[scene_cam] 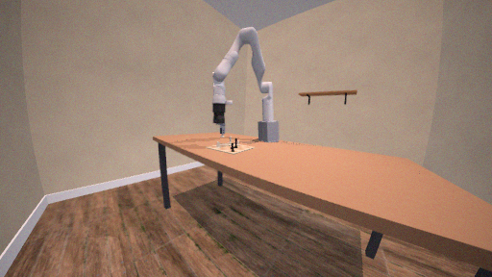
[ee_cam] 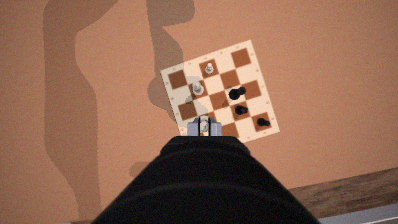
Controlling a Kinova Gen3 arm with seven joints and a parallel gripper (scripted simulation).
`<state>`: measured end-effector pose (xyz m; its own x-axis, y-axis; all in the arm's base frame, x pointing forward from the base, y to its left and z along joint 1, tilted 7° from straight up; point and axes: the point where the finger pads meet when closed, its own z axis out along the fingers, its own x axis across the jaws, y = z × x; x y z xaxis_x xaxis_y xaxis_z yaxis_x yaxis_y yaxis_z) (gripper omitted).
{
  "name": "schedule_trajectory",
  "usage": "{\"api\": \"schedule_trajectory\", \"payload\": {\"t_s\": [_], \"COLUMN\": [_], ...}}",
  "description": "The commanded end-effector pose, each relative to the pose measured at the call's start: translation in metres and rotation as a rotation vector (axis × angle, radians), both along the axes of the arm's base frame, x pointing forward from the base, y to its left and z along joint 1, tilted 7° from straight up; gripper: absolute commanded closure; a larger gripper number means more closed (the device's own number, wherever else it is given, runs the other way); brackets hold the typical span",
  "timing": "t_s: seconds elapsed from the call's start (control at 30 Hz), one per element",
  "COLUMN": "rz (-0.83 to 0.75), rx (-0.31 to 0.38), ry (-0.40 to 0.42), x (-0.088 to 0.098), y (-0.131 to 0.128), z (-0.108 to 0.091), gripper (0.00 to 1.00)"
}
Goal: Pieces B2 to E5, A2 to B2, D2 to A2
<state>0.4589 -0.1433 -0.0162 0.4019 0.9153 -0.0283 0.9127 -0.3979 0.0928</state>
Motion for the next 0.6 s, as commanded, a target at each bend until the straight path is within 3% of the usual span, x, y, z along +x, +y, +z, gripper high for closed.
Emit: {"api": "schedule_trajectory", "payload": {"t_s": [0.0,0.17,0.57], "rz": [0.01,0.01,0.01], "rx": [0.0,0.0,0.0], "ry": [-0.024,-0.024,-0.024], "x": [0.008,0.006,0.006], "y": [0.006,0.007,0.007], "z": [0.02,0.038,0.04], "gripper": [1.0,1.0,1.0]}}
